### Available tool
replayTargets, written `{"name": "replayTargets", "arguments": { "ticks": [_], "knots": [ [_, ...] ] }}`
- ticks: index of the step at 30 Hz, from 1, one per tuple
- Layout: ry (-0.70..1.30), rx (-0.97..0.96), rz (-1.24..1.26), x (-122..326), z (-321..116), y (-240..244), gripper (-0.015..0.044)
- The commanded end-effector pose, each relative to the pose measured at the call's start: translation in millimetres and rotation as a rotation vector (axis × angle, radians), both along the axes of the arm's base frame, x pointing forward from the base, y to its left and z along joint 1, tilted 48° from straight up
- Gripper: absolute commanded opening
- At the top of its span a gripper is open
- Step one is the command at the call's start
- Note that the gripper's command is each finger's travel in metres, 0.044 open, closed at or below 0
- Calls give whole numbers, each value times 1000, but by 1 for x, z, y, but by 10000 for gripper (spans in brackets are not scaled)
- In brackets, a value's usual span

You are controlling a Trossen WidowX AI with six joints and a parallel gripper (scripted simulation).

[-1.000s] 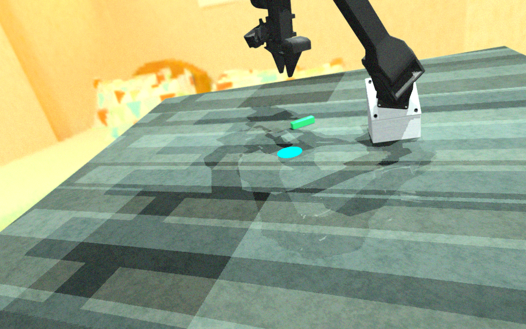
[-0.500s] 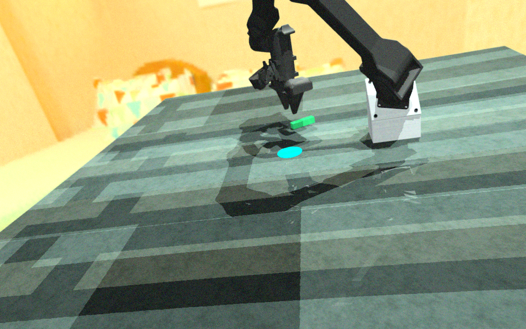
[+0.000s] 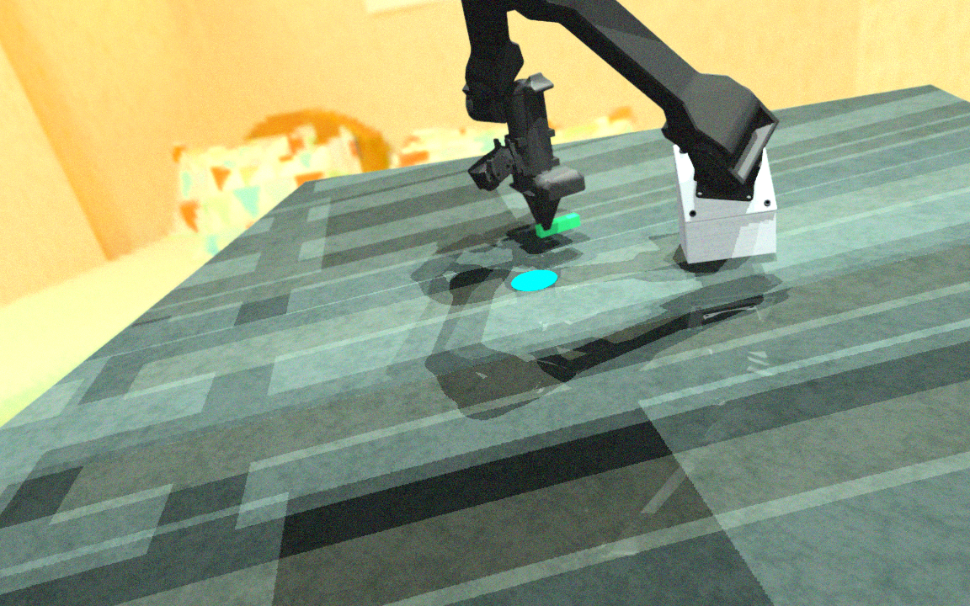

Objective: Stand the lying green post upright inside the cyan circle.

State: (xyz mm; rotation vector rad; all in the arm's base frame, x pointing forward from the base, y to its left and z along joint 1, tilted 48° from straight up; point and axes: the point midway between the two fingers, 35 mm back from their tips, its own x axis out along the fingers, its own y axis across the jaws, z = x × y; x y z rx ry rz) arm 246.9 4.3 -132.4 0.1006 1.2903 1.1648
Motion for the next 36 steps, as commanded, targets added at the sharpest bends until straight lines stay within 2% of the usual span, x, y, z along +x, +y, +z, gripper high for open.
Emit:
{"name": "replayTargets", "arguments": {
  "ticks": [1, 36],
  "knots": [
    [6, 3, -5, -1, 0, 1, 23],
    [7, -3, -6, 18, 69, -74, 23]
  ]
}}
